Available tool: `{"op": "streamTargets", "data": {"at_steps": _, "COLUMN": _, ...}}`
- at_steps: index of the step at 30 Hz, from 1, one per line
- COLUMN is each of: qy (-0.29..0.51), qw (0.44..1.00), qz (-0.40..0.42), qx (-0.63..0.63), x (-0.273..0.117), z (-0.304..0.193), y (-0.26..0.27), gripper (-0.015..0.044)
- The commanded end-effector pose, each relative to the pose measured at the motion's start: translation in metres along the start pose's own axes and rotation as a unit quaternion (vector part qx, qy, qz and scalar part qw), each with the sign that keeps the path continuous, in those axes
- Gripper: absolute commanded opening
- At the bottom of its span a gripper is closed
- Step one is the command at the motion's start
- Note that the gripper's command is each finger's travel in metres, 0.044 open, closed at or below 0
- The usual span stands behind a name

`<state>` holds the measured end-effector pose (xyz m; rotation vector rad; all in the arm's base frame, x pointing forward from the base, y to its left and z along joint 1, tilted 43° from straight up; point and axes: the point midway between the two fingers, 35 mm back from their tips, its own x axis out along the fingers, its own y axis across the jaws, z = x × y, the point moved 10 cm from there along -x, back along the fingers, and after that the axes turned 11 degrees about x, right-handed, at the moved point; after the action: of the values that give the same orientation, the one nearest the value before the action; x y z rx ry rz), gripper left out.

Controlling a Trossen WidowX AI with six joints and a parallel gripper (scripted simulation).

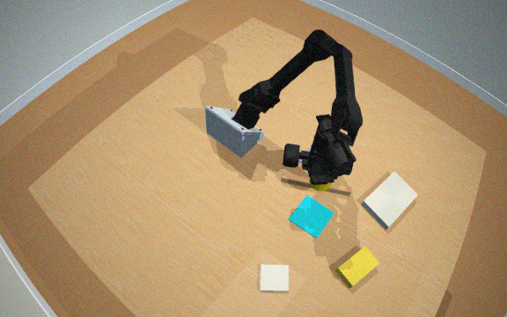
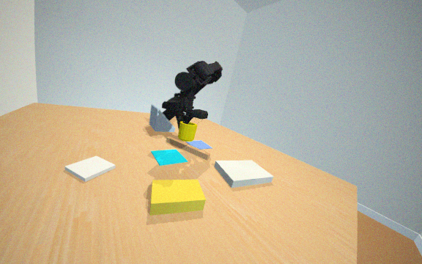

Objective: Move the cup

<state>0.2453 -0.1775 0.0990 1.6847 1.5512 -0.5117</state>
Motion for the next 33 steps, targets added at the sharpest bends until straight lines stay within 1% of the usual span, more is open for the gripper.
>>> {"op": "streamTargets", "data": {"at_steps": 1, "qy": -0.002, "qw": 1.0, "qz": -0.002, "qx": -0.002, "x": 0.0, "z": 0.008, "y": 0.001, "gripper": 0.0}}
{"op": "streamTargets", "data": {"at_steps": 33, "qy": -0.004, "qw": 1.0, "qz": -0.002, "qx": -0.003, "x": -0.003, "z": 0.068, "y": 0.008, "gripper": 0.0}}
